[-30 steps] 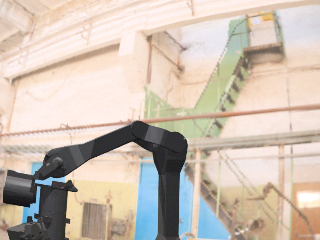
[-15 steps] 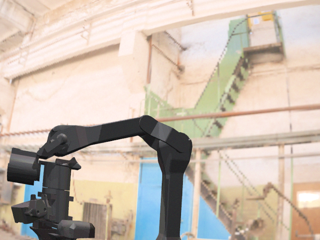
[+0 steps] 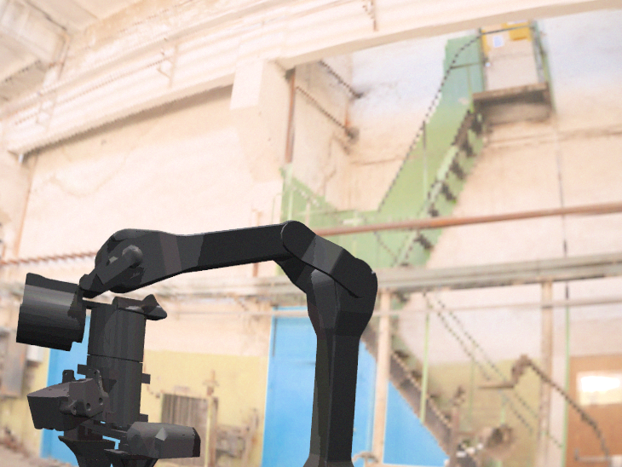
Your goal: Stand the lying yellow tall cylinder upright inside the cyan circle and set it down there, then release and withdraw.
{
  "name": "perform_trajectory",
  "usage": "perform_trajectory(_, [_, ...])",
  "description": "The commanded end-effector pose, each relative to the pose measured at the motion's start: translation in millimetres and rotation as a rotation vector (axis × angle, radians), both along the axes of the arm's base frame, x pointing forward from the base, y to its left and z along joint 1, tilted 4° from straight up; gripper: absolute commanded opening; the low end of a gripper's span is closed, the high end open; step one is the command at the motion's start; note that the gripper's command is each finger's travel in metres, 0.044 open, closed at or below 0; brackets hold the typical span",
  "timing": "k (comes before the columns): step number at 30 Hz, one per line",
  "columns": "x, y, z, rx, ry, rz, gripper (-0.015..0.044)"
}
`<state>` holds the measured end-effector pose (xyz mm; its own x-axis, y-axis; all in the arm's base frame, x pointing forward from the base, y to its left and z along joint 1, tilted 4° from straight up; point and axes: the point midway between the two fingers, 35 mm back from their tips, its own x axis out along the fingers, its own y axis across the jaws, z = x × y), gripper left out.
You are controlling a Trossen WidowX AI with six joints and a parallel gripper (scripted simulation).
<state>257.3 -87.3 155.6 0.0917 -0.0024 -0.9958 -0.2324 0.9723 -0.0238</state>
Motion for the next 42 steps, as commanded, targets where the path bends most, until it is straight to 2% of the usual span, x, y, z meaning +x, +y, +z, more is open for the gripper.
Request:
perform_trajectory(1, [3.8,13.3,2.6,-0.011,0.0,0.064,0.0105])
perform_trajectory(42, [4.7,147.3,10.1,-0.051,0.005,0.618,0.0105])
